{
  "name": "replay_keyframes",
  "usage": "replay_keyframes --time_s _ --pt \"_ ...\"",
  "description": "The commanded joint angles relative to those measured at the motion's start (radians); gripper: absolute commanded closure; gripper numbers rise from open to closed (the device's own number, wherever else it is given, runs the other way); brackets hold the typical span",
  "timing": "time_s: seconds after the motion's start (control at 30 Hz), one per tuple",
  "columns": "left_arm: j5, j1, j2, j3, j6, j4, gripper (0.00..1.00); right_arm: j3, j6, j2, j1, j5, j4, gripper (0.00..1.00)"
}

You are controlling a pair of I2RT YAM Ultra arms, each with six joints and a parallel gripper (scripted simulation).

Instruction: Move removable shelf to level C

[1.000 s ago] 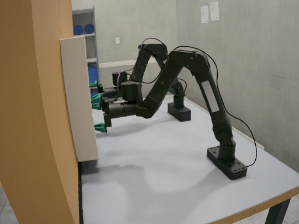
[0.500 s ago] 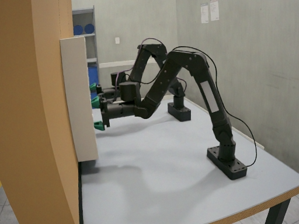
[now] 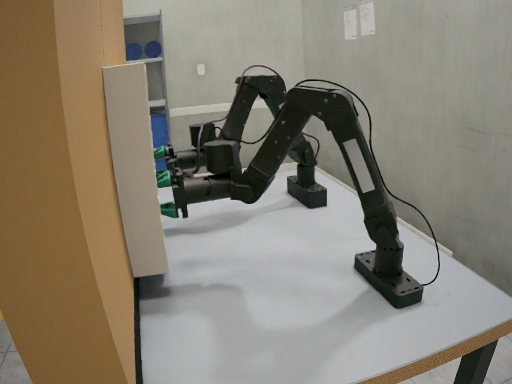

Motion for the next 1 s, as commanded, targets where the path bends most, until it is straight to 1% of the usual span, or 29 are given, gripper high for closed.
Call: replay_keyframes --time_s 0.0,0.2,0.27,0.77,0.97 --pt "0.006 0.010 -0.002 0.031 -0.011 0.000 0.53 0.030 -0.001 -0.004 -0.011 -0.008 -0.003 0.53" --pt "0.006 0.010 -0.002 0.031 -0.011 0.000 0.67 0.030 -0.001 -0.003 -0.011 -0.008 -0.003 0.67" --pt "0.006 0.010 -0.002 0.031 -0.011 0.000 0.67 0.030 -0.001 -0.003 -0.011 -0.008 -0.003 0.67" --pt "0.006 0.010 -0.002 0.031 -0.011 0.001 1.00 0.029 -0.001 -0.004 -0.011 -0.008 -0.001 1.00" --pt "0.006 0.010 -0.005 0.032 -0.011 -0.003 1.00 0.030 -0.001 -0.007 -0.011 -0.008 -0.005 1.00"
